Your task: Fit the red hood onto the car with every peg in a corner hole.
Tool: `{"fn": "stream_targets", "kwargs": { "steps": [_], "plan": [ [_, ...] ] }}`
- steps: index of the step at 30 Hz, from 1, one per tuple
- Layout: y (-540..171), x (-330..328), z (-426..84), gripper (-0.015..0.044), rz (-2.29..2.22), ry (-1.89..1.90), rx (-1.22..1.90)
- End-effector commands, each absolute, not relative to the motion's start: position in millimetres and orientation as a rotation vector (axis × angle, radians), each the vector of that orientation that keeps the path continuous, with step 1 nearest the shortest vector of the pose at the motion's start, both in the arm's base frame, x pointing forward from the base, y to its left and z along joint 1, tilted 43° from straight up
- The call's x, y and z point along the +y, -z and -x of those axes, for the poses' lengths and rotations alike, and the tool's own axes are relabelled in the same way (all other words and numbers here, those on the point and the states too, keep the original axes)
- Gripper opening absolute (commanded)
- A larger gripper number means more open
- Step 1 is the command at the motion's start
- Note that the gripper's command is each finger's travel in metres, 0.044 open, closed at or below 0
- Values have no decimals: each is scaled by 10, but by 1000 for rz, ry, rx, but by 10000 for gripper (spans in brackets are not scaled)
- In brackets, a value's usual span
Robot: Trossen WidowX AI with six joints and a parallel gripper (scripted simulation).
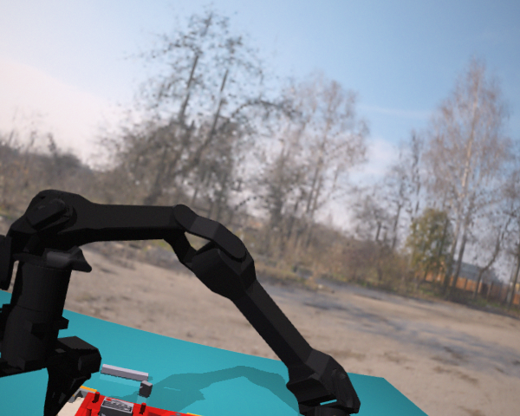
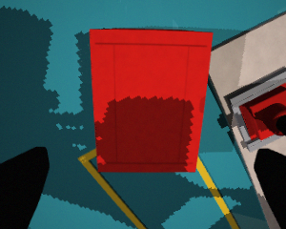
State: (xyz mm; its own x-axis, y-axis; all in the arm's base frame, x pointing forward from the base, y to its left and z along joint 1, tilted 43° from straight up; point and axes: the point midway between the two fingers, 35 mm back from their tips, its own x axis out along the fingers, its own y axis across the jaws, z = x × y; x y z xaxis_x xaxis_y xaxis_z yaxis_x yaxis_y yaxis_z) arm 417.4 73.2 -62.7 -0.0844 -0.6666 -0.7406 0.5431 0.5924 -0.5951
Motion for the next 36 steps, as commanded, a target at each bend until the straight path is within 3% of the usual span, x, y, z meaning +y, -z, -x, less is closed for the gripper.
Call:
{"fn": "stream_targets", "kwargs": {
  "steps": [1,36],
  "plan": [
    [645,711,-4174,440,125,1007,1314],
    [823,550,-4162,440,126,1007,1313]
  ]
}}
